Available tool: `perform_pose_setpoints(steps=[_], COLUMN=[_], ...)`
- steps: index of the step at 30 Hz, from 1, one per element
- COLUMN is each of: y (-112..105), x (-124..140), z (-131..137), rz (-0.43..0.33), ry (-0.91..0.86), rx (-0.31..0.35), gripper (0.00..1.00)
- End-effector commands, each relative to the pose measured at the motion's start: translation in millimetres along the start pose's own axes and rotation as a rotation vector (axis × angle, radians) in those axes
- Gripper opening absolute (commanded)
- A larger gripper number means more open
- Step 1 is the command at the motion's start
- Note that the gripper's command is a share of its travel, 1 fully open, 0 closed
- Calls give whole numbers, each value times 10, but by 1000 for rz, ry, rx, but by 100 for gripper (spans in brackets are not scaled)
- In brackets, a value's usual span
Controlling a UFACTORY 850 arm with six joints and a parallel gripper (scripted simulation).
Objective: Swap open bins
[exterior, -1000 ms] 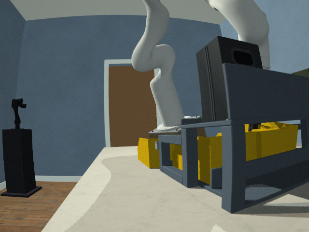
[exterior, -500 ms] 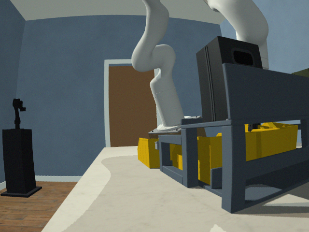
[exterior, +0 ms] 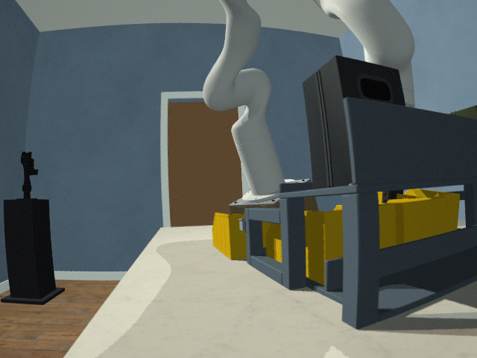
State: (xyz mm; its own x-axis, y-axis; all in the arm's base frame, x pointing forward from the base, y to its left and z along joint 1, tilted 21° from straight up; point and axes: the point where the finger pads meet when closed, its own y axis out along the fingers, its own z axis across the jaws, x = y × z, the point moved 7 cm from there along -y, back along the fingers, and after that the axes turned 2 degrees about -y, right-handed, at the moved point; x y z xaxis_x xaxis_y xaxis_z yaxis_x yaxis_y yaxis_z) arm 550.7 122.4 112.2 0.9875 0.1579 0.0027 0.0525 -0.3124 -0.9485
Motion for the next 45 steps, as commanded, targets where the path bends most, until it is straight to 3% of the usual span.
perform_pose_setpoints(steps=[1, 45], y=[-7, -48], x=[5, -1], z=[0, 0], rz=[-1, -1], ry=[0, 0], rx=[0, 0], gripper=[10, 10])
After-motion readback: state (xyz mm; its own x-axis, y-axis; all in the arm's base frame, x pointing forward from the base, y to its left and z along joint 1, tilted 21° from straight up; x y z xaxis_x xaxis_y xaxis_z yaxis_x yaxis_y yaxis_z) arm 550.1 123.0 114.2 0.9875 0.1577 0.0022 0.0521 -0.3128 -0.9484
